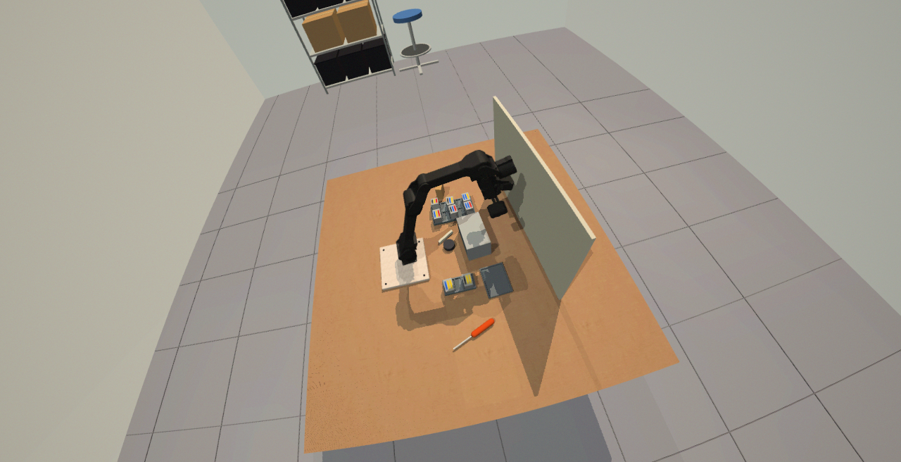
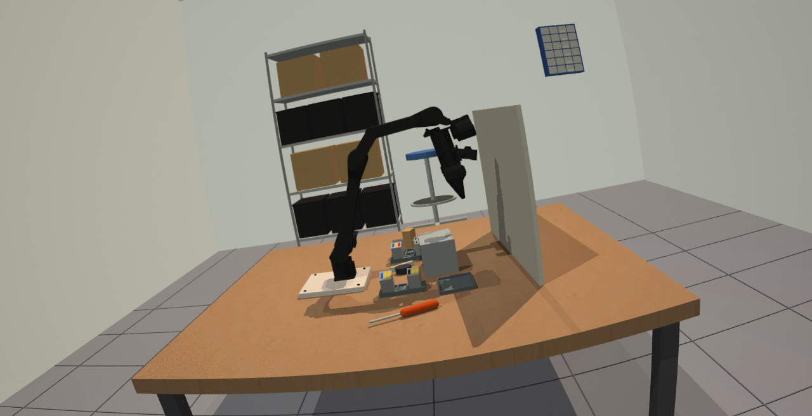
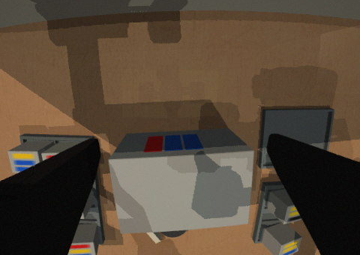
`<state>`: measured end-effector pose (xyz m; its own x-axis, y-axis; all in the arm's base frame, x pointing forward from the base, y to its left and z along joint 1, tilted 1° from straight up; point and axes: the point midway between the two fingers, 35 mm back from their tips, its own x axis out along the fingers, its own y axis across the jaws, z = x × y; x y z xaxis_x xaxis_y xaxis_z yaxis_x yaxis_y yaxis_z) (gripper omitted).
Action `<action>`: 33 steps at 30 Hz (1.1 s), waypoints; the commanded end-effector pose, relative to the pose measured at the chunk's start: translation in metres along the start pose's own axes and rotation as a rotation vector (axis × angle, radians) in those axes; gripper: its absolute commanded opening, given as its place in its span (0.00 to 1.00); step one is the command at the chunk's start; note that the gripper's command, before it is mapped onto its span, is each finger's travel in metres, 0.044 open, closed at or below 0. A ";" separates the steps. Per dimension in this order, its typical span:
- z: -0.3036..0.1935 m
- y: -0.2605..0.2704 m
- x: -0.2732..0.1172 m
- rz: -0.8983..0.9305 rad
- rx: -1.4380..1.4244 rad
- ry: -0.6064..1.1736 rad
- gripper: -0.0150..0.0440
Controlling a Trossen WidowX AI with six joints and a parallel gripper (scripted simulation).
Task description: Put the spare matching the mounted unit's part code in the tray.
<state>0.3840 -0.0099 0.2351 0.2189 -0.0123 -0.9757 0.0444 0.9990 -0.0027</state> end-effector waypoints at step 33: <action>-0.086 0.161 0.054 0.155 -1.595 0.145 1.00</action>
<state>0.3339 0.1348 0.1727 0.0484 0.0024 -0.9988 -0.9729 0.2263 -0.0466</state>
